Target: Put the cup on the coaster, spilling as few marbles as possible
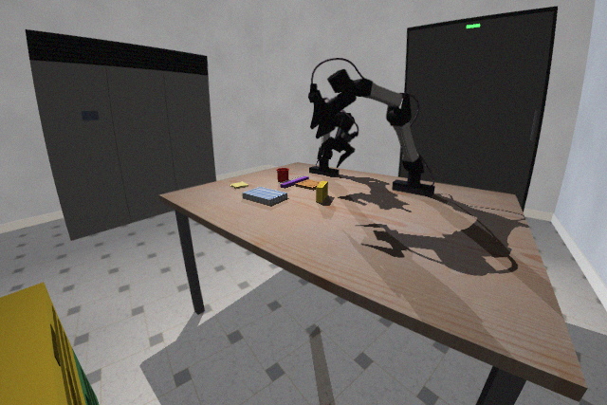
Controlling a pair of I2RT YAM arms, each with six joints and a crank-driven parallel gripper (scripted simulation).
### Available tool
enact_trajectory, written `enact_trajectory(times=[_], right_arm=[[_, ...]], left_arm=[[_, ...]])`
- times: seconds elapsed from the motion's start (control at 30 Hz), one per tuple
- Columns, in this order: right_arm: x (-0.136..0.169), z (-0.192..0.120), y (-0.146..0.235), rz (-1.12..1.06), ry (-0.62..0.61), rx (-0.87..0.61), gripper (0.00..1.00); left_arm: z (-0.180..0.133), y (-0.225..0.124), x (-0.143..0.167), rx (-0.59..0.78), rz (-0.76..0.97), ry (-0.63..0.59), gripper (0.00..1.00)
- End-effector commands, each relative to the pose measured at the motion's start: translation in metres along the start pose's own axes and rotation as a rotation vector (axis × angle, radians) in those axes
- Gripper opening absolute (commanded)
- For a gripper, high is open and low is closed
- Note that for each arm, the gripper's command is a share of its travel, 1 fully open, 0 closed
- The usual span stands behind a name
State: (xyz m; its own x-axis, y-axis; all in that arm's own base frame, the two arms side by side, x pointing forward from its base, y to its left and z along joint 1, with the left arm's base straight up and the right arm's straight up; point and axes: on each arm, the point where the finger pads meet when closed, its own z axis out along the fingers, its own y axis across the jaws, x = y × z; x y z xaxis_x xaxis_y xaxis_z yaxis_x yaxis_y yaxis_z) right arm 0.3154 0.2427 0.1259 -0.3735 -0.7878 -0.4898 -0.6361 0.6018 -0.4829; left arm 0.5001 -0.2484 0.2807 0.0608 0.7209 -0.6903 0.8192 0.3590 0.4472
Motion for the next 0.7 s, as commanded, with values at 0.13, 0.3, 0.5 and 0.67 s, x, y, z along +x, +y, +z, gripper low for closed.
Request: enact_trajectory(times=[0.13,0.3,0.5,0.67], right_arm=[[-0.0057,-0.0032,-0.0033,0.010,-0.019,0.006,1.00],[-0.0057,-0.0032,-0.0033,0.010,-0.019,0.006,1.00],[-0.0057,-0.0032,-0.0033,0.010,-0.019,0.006,1.00],[0.0010,-0.0004,-0.0022,-0.001,0.012,-0.016,1.00]], left_arm=[[-0.0042,0.0027,-0.0050,-0.010,0.004,-0.012,1.00],[-0.0042,0.0027,-0.0050,-0.010,0.004,-0.012,1.00],[-0.0042,0.0027,-0.0050,-0.010,0.004,-0.012,1.00],[-0.0042,0.0027,-0.0050,-0.010,0.004,-0.012,1.00]])
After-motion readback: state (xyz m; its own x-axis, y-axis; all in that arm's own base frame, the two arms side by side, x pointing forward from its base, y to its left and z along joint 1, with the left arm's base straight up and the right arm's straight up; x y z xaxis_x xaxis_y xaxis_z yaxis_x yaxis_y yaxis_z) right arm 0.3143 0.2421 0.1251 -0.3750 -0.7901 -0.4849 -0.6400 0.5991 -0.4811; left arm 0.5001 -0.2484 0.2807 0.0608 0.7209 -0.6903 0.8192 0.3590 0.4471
